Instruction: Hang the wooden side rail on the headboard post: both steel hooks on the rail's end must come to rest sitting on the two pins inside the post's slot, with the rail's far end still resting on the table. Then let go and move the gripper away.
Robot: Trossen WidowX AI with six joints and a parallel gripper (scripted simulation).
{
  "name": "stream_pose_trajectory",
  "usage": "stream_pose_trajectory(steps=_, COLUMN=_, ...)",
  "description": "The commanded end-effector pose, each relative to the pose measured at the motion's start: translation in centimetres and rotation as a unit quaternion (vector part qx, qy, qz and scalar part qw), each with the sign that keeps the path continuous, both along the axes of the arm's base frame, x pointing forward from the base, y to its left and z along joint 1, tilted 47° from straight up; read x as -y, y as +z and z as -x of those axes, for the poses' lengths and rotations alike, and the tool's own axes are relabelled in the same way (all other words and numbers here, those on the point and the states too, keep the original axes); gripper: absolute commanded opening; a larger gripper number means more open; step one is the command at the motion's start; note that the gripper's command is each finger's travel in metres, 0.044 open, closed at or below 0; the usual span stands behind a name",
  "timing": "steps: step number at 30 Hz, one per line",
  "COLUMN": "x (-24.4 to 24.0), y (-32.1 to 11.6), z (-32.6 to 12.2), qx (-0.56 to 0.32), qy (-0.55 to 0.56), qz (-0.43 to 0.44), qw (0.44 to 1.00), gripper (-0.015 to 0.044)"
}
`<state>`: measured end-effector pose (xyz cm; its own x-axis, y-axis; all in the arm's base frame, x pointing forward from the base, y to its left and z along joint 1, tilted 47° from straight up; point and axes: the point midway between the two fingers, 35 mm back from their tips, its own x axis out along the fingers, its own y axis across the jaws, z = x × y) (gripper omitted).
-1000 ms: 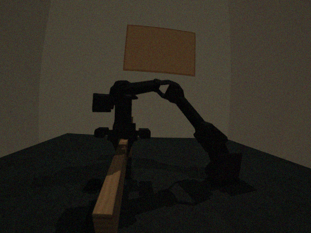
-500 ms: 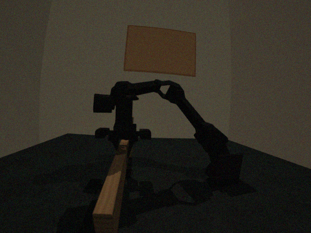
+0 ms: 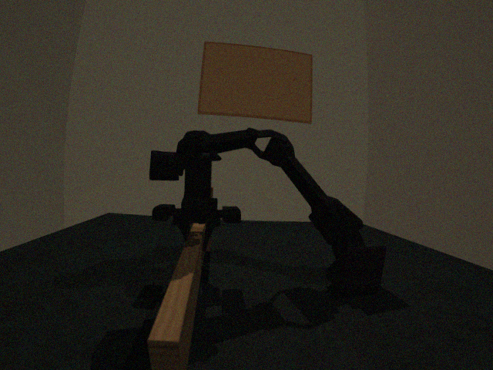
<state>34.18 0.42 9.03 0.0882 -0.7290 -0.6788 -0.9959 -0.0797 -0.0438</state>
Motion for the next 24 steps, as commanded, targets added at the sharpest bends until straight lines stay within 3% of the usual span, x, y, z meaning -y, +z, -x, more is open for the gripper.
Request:
stream_pose_trajectory(steps=1, x=-0.27, y=0.58, z=-0.26, qx=0.006, qy=0.005, qz=-0.001, qw=1.0, gripper=0.0)
stream_pose_trajectory(steps=24, x=-0.13, y=0.8, z=-0.32, qx=0.006, qy=0.005, qz=-0.001, qw=1.0, gripper=0.0)
